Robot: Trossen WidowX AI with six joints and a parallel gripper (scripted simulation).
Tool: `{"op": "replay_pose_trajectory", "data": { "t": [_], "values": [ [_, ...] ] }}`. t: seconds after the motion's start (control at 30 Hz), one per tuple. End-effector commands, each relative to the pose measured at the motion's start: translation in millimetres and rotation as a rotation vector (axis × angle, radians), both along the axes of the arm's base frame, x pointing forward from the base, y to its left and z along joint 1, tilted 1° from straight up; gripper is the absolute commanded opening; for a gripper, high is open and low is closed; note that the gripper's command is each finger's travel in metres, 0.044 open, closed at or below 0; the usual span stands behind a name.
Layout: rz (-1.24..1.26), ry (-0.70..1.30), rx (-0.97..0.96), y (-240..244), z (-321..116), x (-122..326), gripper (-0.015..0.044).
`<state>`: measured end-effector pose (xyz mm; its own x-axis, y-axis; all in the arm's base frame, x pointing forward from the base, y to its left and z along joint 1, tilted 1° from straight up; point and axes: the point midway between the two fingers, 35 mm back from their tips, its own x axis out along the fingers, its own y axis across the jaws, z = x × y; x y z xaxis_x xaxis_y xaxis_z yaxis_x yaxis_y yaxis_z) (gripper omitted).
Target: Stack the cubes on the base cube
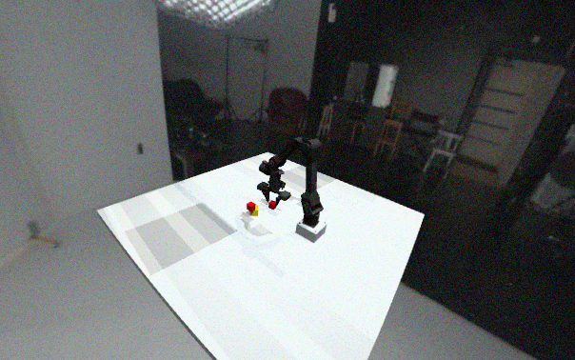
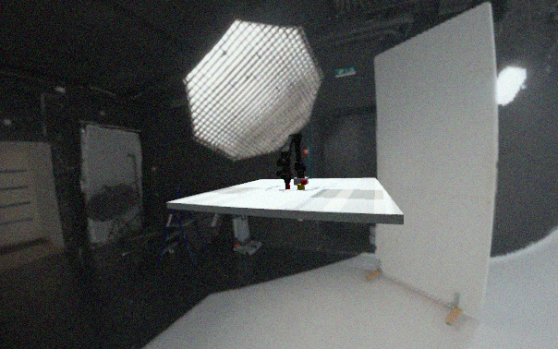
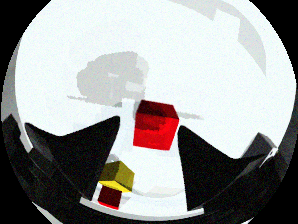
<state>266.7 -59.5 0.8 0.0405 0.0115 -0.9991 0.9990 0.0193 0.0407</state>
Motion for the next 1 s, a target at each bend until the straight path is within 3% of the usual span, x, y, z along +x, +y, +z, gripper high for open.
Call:
{"op": "replay_pose_trajectory", "data": {
  "t": [0.0,0.13,0.97],
  "values": [
    [-0.004,0.018,0.004,1,-6,-4,0.0213],
    [-0.004,0.018,0.004,1,-6,-4,0.0107],
    [-0.001,0.017,0.002,-2,47,3,0.0105]
  ]
}}
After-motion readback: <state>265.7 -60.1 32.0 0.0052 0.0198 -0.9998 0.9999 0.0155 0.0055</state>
